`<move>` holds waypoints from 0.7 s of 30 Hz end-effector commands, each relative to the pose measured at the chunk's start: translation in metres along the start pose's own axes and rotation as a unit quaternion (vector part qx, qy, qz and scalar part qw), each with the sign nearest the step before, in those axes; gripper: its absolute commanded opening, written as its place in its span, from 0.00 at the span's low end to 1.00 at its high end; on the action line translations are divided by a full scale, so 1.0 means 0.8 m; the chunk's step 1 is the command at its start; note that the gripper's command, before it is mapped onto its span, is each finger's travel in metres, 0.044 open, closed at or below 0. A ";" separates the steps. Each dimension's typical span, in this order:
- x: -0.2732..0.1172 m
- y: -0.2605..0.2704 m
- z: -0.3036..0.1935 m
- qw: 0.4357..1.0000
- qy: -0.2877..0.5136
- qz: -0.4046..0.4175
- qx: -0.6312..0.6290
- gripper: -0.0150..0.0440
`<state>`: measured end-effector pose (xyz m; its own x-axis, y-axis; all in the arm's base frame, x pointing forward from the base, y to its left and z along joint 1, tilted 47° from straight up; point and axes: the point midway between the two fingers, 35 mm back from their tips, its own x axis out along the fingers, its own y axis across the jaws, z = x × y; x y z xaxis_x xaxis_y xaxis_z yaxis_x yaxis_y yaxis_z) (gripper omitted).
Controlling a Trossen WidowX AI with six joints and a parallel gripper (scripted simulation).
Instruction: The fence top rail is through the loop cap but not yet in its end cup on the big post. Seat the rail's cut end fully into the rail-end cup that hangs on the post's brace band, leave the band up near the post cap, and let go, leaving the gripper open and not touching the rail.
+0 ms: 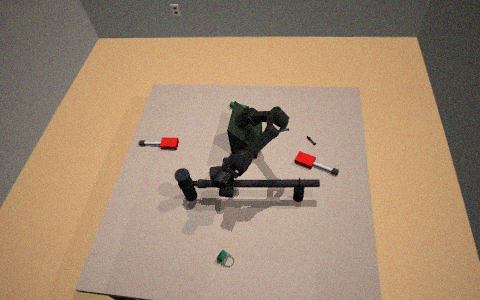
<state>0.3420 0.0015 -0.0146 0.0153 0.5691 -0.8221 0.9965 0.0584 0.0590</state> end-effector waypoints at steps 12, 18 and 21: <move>-0.058 0.001 -0.029 1.000 -0.001 0.005 -0.003 1.00; -0.106 -0.004 -0.031 1.000 -0.001 0.005 -0.003 1.00; -0.106 -0.004 -0.031 1.000 -0.001 0.005 -0.003 1.00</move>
<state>0.3371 -0.0249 0.0624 0.0313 0.5714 -0.8201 0.9965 0.0457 0.0699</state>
